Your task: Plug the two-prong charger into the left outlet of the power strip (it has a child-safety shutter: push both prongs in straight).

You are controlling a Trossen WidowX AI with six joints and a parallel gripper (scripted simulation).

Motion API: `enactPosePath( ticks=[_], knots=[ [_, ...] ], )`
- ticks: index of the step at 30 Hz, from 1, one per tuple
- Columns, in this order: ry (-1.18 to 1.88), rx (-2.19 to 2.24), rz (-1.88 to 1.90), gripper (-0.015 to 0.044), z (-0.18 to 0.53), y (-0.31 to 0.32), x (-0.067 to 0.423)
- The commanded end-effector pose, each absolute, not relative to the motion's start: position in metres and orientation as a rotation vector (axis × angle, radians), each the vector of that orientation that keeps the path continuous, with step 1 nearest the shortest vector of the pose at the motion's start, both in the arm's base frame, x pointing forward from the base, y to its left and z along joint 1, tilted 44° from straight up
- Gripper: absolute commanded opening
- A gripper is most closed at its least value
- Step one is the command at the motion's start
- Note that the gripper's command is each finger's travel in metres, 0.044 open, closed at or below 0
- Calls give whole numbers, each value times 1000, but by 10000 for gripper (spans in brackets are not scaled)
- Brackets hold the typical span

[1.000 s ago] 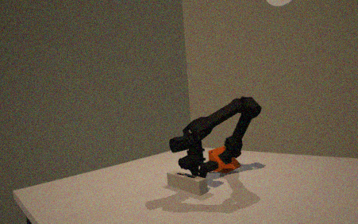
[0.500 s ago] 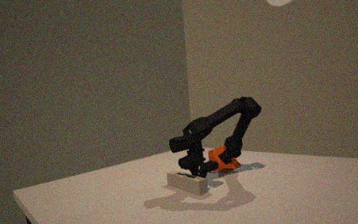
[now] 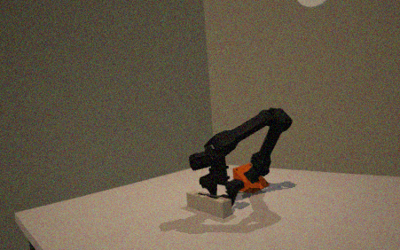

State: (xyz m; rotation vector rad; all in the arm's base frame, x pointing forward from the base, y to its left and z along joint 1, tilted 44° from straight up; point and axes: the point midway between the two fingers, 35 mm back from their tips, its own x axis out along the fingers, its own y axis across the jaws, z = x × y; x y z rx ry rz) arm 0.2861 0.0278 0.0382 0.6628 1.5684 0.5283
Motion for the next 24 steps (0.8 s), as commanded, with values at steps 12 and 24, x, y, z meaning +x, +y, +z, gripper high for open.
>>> enactPosePath(
  ticks=[12, 24],
  knots=[
    [1561, 664, 531, 440, 38, 28, 281],
    [1556, 664, 533, 440, 38, 29, 276]
  ],
)
